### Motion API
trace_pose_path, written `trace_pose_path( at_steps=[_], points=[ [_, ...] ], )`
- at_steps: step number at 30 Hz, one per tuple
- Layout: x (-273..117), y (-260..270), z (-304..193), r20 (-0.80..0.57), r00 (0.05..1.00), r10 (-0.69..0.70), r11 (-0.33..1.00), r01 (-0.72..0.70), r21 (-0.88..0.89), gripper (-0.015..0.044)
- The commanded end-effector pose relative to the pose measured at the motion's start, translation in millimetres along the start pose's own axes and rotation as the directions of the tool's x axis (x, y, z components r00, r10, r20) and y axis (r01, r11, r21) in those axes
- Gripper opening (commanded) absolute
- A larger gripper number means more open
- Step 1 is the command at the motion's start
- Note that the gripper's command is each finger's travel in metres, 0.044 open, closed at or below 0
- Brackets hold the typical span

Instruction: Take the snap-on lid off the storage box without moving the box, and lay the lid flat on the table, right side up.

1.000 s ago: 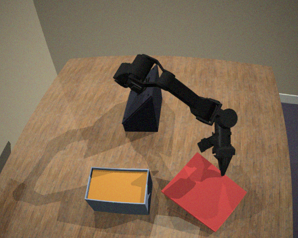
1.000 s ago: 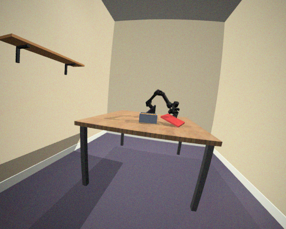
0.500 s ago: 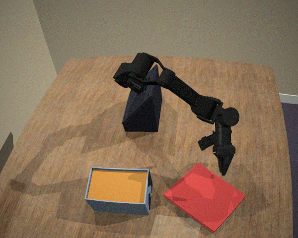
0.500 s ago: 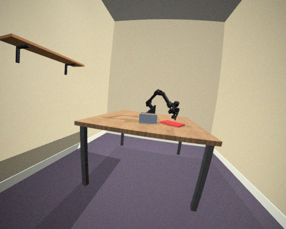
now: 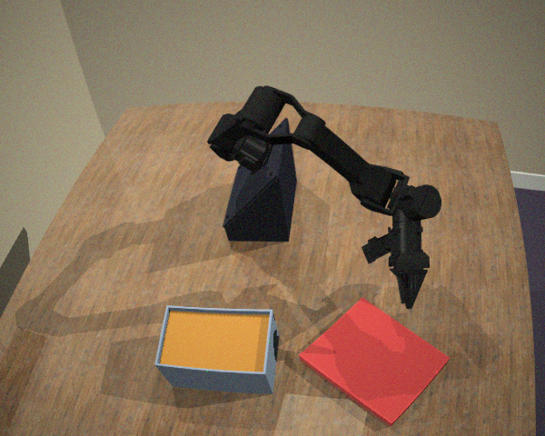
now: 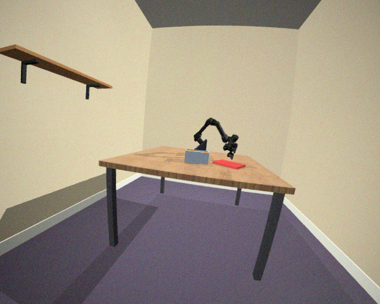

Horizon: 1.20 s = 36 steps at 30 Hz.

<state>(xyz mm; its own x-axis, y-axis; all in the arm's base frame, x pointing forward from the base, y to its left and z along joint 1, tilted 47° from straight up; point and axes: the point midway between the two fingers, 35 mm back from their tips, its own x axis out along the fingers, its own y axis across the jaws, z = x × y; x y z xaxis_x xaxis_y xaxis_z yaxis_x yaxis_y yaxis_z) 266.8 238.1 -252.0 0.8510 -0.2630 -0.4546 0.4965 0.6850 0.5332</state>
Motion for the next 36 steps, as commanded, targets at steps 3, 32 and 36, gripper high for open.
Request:
trace_pose_path(
  at_steps=[3, 32, 36],
  points=[
    [-11, -11, 1, 0.003, 1.0, -0.004, 1.0, 0.004, -0.004, 0.044],
    [-53, -3, -2, 0.001, 1.0, -0.006, 1.0, 0.006, -0.003, 0.044],
    [-60, 1, -2, 0.0, 1.0, -0.006, 1.0, 0.006, -0.003, 0.044]
  ],
)
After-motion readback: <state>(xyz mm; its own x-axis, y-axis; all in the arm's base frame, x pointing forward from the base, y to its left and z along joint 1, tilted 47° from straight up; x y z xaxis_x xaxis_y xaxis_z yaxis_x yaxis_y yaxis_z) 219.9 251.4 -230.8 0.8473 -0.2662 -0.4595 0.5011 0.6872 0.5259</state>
